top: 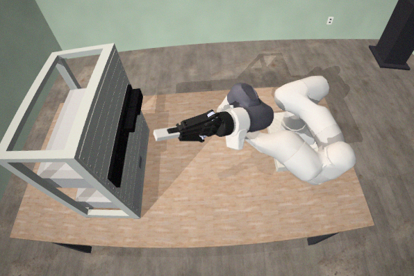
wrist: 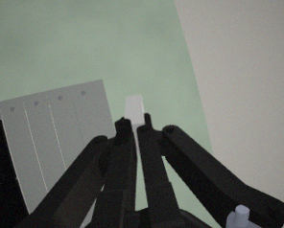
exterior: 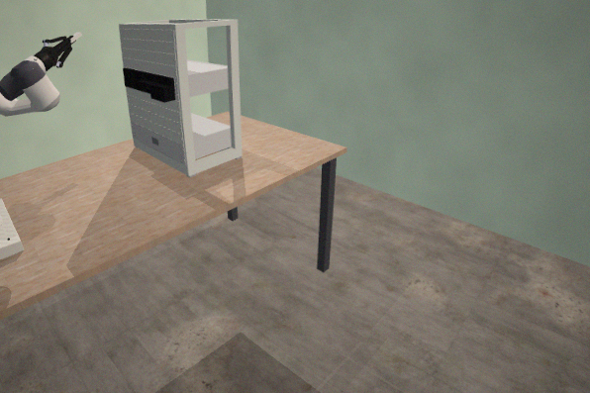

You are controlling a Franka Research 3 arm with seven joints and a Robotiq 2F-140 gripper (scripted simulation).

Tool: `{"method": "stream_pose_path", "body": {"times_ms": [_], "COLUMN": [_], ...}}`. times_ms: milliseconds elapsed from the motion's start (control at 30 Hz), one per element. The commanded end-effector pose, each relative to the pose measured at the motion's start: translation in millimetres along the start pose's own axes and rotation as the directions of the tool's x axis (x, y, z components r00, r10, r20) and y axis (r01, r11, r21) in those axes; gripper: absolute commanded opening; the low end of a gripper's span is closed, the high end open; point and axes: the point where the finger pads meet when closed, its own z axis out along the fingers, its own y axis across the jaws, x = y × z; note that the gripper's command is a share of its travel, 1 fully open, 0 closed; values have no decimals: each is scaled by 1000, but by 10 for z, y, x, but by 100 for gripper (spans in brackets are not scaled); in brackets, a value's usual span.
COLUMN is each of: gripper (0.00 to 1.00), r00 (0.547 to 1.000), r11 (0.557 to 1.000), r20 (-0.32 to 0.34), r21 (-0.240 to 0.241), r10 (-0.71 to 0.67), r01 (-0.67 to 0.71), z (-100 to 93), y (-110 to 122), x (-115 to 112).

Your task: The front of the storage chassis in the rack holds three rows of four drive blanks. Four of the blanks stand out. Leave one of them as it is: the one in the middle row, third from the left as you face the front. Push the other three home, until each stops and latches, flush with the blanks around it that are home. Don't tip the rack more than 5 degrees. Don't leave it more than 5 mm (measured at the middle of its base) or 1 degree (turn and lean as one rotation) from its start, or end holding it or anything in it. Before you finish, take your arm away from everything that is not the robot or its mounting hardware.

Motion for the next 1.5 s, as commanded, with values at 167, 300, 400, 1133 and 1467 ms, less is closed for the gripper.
{"method": "stream_pose_path", "body": {"times_ms": [167, 300, 400, 1133, 1467], "gripper": [0, 0, 0, 0, 0], "r00": [998, 995, 992, 952, 913], "r11": [998, 994, 990, 932, 869], "r20": [-62, -99, -127, -303, -402], "r21": [-64, -105, -137, -329, -425], "r10": [-1, 7, 12, 48, 68], "r01": [-3, -17, -30, -151, -252], "z": [-61, -118, -175, -817, -1398], "y": [438, 716, 934, 2368, 3218], "x": [378, 597, 760, 1624, 1931]}}
